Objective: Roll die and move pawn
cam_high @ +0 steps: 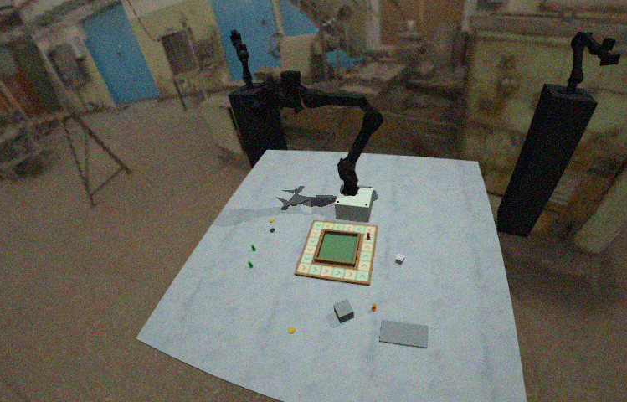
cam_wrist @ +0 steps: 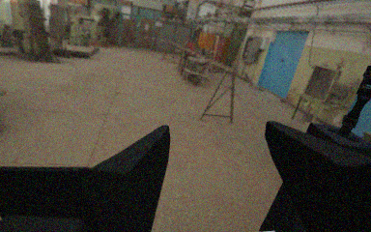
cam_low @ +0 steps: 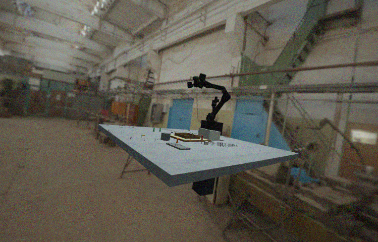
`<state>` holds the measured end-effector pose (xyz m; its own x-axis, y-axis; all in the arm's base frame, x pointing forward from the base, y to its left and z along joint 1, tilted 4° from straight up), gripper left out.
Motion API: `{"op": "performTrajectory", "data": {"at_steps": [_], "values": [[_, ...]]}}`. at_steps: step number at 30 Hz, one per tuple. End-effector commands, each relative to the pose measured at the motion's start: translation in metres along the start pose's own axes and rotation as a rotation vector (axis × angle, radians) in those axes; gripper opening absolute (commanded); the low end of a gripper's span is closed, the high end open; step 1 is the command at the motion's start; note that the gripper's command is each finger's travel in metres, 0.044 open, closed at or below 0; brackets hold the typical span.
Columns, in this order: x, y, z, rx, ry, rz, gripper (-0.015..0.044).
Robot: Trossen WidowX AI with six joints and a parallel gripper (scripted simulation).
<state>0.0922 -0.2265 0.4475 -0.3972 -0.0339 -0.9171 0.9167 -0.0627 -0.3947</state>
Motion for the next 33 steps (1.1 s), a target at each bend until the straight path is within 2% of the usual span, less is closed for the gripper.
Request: {"op": "performTrajectory", "data": {"at_steps": [1, 8, 15, 24, 33], "values": [[-0.001, 0.047, 0.001, -0.191, 0.02, 0.041, 0.0275], [0.002, 0.135, -0.021, -0.527, 0.094, 0.084, 0.0275], [0.011, 0.211, -0.074, -0.828, 0.193, 0.093, 0.0275], [0.034, 0.287, -0.172, -1.176, 0.372, 0.018, 0.0275], [0.078, 0.328, -0.294, -1.419, 0.6, -0.143, 0.0275]]}}
Point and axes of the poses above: the point midway between the two fingers, 35 mm back from their tips, its own z axis out along the fingers, its own y axis across the jaws, x = y × z, the point moved 9 cm from there along -z, back along the fingers, and after that the axes turned 7 degrees about -z, right-handed, at the moved point
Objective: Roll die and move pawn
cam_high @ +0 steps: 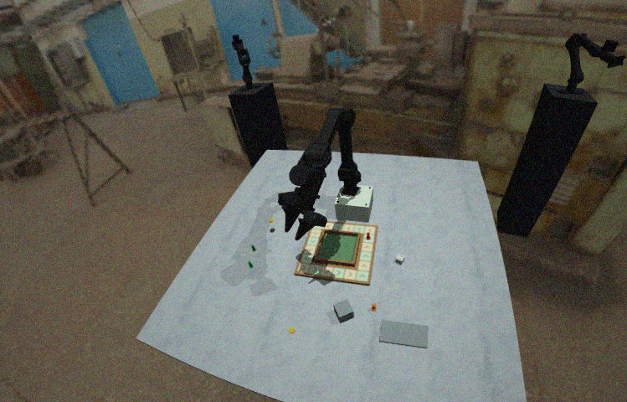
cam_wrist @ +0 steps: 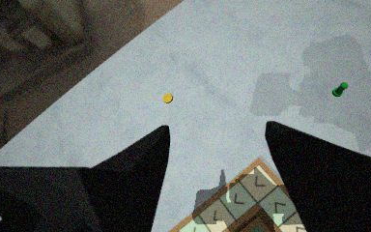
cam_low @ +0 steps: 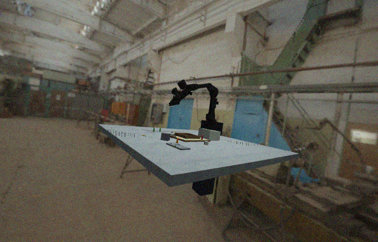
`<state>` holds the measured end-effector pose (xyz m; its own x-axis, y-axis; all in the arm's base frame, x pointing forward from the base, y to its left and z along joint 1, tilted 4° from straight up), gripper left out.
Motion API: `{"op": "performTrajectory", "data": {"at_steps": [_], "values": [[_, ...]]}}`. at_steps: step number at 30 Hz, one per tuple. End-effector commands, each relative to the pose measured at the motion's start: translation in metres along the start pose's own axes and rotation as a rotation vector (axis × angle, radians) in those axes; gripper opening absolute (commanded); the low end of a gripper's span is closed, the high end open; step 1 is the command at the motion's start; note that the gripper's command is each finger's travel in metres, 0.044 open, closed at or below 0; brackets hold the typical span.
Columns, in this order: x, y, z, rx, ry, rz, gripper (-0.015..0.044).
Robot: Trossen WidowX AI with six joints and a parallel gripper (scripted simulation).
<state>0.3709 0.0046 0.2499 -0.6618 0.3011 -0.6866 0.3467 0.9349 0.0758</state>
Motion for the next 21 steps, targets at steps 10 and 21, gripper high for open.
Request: {"op": "performTrajectory", "data": {"at_steps": [10, 21], "values": [[0.134, 0.143, 0.014, -0.153, 0.463, -0.108, 0.0275], [0.275, 0.205, -0.018, -0.045, 0.802, -0.263, 0.0275]]}}
Point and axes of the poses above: the point midway between the two fingers, 35 mm back from their tips, its own z axis out along the fingers, its own y axis across the jaws, x = y × z, the point moved 9 cm from there along -z, back along the fingers, and after that the axes turned 7 degrees about -z, right-handed, at the moved point
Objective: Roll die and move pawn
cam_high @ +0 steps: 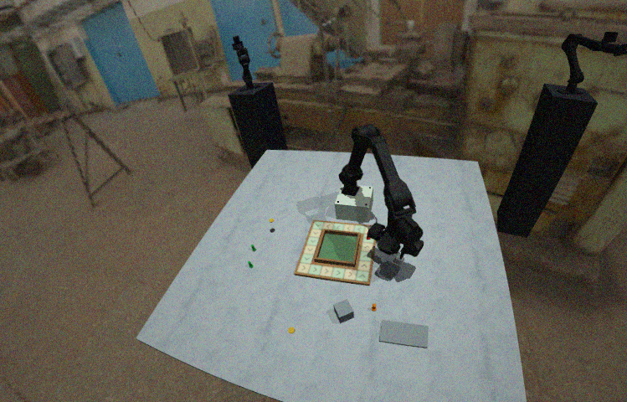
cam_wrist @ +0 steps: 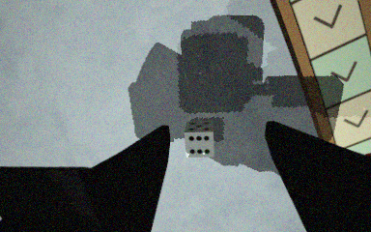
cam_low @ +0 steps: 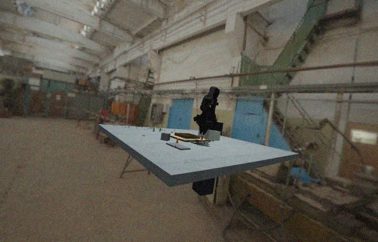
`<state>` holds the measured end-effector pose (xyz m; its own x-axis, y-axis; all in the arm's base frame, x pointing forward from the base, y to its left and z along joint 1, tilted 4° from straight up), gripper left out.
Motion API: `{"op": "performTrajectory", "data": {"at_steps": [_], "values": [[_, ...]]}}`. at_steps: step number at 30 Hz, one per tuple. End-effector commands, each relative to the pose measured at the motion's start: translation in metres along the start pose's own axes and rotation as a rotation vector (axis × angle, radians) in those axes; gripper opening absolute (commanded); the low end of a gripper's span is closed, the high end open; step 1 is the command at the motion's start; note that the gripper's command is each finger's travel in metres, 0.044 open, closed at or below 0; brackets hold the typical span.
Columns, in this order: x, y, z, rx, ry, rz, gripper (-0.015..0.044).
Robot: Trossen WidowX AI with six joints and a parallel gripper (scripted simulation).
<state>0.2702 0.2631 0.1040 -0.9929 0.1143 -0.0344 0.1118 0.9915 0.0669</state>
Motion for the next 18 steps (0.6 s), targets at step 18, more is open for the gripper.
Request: {"op": "performTrajectory", "data": {"at_steps": [18], "values": [[0.028, 0.022, 0.037, 0.044, 0.074, -0.013, 0.0275]]}}
Point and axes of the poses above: the point midway between the two fingers, 35 mm back from their tips, its own z axis out along the fingers, its own y axis across the jaws, x = y × z, the point moved 9 cm from there along -z, back along the fingers, and after that the axes turned 7 degrees about -z, right-handed, at the moved point
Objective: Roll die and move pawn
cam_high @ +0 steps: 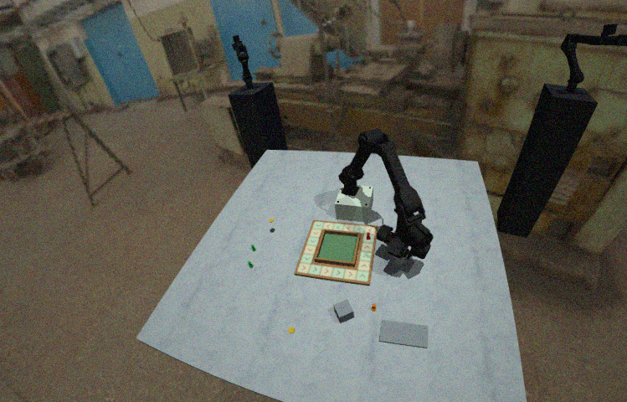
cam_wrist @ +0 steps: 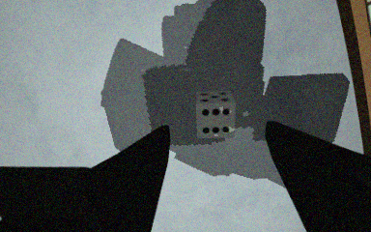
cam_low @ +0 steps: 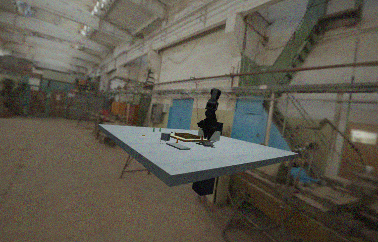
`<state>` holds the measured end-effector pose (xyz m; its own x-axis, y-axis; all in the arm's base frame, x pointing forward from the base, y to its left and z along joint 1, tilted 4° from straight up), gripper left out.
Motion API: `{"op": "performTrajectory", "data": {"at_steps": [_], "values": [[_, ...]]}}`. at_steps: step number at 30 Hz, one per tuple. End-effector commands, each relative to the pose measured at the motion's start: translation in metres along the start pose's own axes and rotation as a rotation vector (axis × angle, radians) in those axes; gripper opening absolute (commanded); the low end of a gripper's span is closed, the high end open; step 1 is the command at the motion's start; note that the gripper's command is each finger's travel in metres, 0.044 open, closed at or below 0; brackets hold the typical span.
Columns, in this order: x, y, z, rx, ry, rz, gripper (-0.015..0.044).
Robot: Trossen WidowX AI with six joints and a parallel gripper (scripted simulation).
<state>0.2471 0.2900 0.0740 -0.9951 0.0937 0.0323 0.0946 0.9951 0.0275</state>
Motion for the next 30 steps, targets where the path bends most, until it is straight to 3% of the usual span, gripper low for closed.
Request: {"op": "performTrajectory", "data": {"at_steps": [1, 17, 23, 30], "values": [[0.001, 0.0, 0.009, 0.004, 0.006, 0.004, 0.0275], [0.001, 0.0, 0.032, 0.004, 0.007, 0.004, 0.0275], [0.001, 0.0, 0.032, 0.004, 0.007, 0.004, 0.0118], [0.001, 0.0, 0.032, 0.004, 0.007, 0.004, 0.0071]]}}
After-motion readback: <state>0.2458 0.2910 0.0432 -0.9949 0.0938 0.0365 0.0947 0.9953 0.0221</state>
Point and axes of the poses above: the point midway between the two fingers, 35 mm back from their tips, its own z axis out along the fingers, its own y axis across the jaws, x = y × z, the point moved 9 cm from there along -z, back along the fingers, and after that the axes turned 7 degrees about -z, right-handed, at the moved point
